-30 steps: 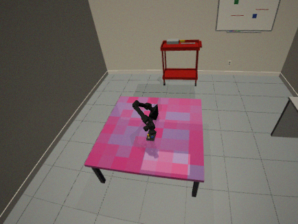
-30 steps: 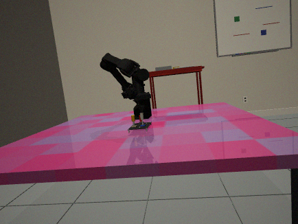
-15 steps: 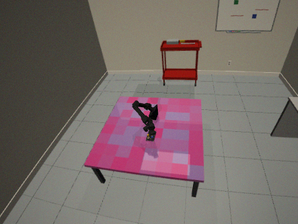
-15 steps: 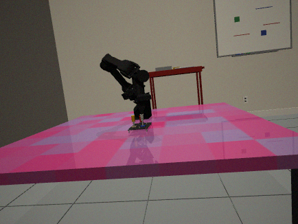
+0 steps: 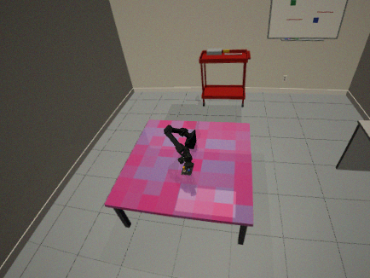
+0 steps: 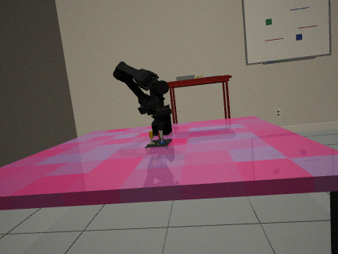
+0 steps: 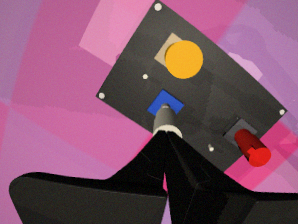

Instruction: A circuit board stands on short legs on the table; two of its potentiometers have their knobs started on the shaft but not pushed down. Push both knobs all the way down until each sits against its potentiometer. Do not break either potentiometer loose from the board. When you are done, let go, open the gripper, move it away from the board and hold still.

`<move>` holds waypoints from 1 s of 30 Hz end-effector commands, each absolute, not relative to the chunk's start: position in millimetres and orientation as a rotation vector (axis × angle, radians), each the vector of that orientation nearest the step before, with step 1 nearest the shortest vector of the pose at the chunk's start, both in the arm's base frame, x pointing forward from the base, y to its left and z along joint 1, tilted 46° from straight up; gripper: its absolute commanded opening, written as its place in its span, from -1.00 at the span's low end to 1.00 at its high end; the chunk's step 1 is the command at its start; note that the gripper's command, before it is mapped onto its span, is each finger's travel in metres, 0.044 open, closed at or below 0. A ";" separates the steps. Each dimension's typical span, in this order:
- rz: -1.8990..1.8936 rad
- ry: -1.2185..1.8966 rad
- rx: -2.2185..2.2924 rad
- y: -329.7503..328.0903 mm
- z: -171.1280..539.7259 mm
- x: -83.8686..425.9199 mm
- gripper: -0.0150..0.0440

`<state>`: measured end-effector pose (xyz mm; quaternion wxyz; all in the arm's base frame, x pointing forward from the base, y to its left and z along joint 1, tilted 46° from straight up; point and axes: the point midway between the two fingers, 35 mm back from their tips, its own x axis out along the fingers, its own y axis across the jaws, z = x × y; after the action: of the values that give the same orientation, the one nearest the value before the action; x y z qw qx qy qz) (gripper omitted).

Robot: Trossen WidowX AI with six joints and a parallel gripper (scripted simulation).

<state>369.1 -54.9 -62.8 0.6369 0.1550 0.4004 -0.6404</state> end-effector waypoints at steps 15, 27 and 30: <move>-1.503 0.912 0.369 -77.1 -80.6 365.3 -0.49; -1.503 0.912 0.369 -79.0 -82.6 364.8 -0.49; -1.503 0.912 0.369 -79.0 -82.6 364.8 -0.49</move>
<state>368.2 -59.2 -66.7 0.6377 0.1565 0.4006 -0.6391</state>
